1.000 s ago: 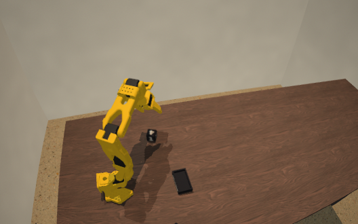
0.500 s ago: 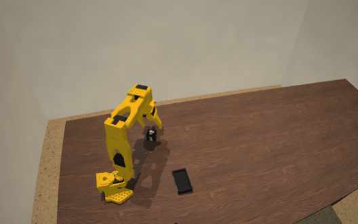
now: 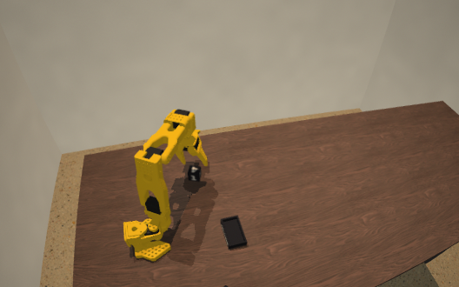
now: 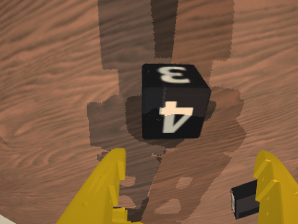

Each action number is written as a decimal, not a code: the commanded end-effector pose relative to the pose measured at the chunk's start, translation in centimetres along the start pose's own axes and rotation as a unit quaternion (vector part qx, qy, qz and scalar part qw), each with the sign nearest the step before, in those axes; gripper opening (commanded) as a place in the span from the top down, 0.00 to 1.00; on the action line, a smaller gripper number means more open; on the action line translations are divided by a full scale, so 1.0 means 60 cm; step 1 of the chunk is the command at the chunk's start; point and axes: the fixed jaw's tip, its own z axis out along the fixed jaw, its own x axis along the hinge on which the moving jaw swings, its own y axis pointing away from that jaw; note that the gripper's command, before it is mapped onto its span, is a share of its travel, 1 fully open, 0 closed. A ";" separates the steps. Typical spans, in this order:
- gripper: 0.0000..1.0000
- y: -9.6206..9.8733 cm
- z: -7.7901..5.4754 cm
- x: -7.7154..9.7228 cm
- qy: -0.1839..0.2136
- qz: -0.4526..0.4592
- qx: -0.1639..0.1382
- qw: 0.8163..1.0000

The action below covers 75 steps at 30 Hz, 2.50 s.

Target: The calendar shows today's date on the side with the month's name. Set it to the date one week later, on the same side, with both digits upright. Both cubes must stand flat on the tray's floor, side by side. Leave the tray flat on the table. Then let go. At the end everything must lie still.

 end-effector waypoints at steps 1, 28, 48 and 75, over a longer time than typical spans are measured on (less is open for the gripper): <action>0.65 0.002 -0.012 -0.013 -0.026 0.000 0.003 1.000; 0.65 0.009 -0.011 -0.013 -0.025 -0.007 0.003 1.000; 0.65 0.009 0.020 -0.016 -0.025 -0.007 0.003 1.000; 0.65 0.009 0.055 -0.016 -0.025 -0.008 0.003 1.000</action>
